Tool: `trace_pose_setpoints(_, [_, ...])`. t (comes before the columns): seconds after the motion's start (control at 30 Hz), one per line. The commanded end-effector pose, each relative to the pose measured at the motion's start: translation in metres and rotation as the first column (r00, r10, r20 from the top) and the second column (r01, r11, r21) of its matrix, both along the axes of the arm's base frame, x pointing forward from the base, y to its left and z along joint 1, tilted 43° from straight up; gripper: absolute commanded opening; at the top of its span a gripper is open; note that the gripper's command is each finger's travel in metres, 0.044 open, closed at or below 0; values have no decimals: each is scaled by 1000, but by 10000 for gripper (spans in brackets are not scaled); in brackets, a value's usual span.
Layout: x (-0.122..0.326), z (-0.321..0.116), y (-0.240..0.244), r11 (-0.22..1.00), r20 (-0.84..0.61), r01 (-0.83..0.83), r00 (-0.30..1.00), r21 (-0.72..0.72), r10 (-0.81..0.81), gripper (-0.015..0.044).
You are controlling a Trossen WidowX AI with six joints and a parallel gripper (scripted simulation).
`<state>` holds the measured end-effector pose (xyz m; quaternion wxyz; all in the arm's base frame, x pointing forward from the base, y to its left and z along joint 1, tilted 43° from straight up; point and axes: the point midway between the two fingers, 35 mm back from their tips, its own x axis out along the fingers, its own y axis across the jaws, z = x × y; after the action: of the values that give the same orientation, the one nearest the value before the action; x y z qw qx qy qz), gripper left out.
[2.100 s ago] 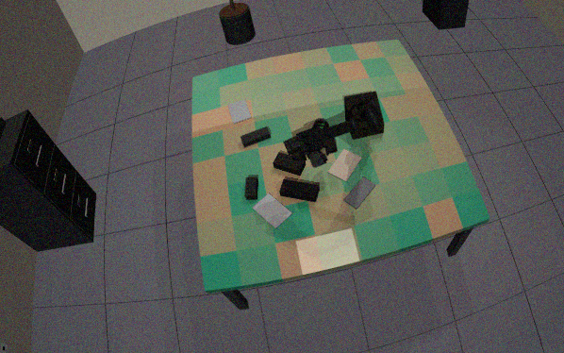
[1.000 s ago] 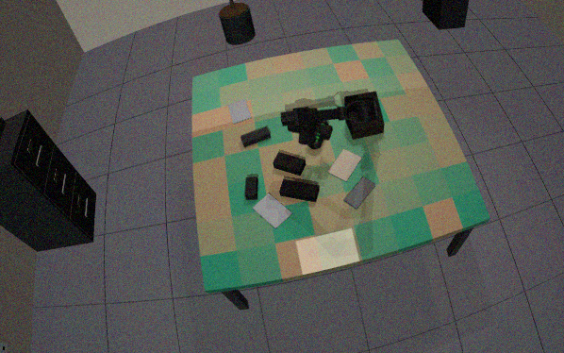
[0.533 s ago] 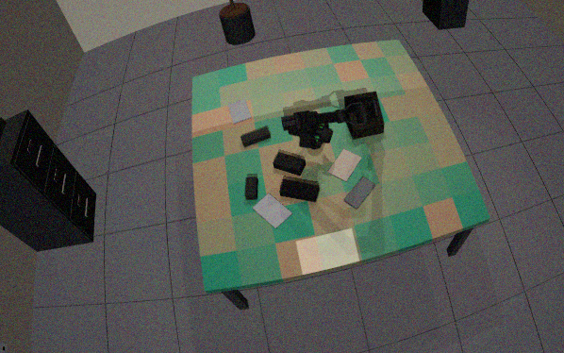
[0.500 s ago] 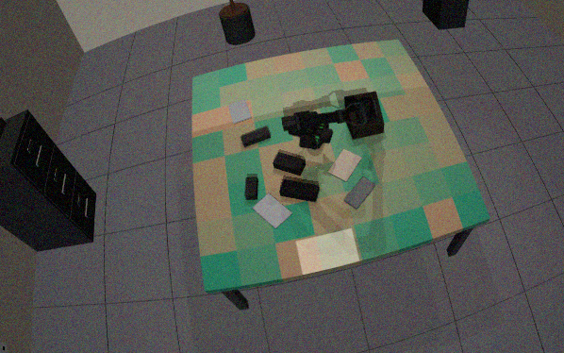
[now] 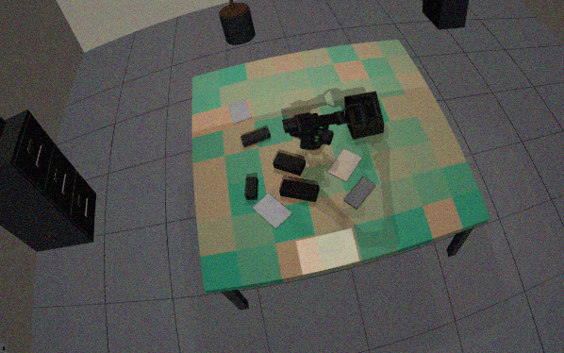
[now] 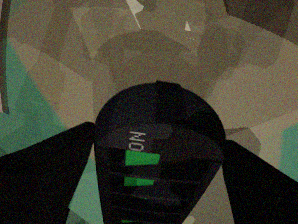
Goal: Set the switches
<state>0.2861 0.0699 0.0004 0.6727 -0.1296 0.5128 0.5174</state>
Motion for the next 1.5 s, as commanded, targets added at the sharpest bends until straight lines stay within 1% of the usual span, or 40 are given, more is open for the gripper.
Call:
trace_pose_setpoints(0.0, [0,-1,1,1000,-3,6,1000,3,-6,325])
trace_pose_setpoints(0.43, [-1,1,-2,1000,-3,6,1000,3,-6,325])
trace_pose_setpoints(0.47, [-1,1,-2,1000,-3,6,1000,3,-6,336])
trace_pose_setpoints(1.47, [-7,9,-21,999,14,21,1000,36,-21,335])
